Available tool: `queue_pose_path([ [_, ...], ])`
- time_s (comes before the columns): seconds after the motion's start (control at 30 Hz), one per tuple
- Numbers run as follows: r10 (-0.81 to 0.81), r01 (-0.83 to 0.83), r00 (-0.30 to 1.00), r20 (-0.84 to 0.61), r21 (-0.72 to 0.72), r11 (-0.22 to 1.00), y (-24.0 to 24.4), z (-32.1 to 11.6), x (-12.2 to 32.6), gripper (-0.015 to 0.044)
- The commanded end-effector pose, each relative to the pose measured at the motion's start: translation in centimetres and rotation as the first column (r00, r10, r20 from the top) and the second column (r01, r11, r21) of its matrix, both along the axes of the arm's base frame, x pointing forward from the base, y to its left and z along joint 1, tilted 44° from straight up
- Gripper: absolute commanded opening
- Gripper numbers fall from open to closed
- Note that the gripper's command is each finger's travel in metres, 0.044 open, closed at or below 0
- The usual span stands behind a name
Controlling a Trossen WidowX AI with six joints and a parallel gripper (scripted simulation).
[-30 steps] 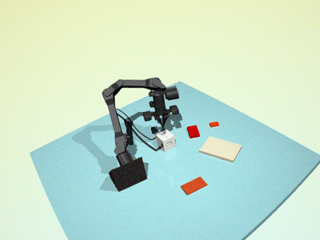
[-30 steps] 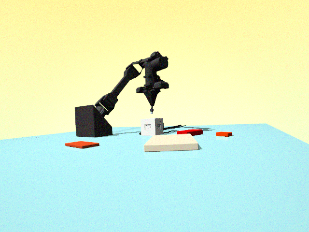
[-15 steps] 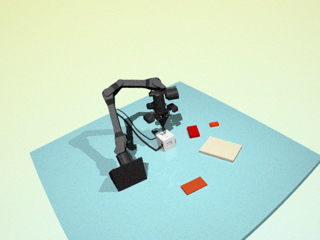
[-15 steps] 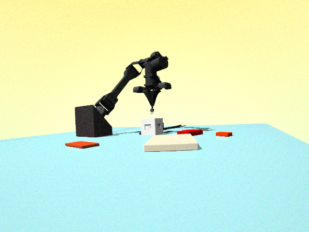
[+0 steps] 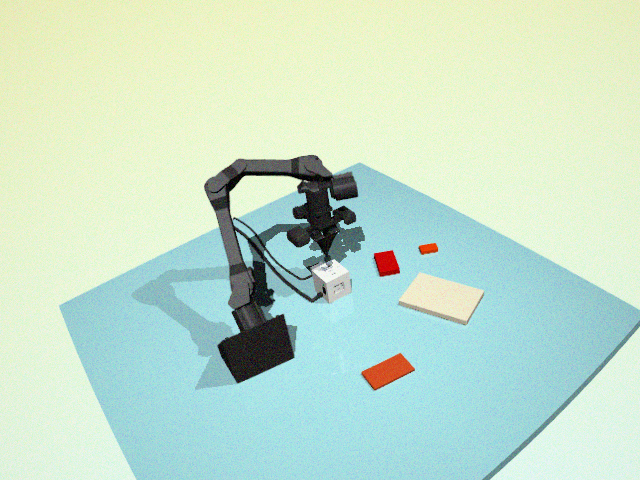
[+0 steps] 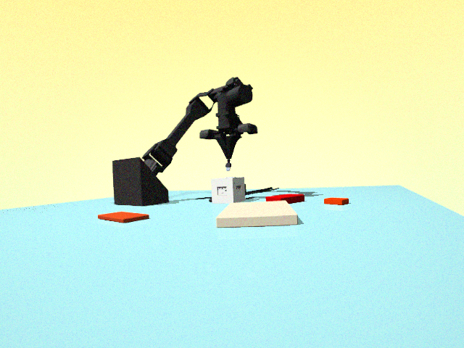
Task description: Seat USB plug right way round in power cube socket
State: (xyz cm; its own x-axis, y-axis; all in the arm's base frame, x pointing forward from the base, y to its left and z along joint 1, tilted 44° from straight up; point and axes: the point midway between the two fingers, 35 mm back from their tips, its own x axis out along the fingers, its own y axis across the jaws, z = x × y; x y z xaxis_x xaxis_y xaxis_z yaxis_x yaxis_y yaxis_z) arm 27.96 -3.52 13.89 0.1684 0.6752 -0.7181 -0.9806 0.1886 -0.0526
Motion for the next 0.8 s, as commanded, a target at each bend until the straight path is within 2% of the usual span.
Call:
queue_pose_path([
  [0.0,0.000,0.000,1.000,0.001,0.006,1.000,0.09,-0.02,0.01,0.0000],
  [0.77,0.002,-0.002,1.000,0.006,0.026,1.000,0.38,-0.10,0.05,0.0000],
])
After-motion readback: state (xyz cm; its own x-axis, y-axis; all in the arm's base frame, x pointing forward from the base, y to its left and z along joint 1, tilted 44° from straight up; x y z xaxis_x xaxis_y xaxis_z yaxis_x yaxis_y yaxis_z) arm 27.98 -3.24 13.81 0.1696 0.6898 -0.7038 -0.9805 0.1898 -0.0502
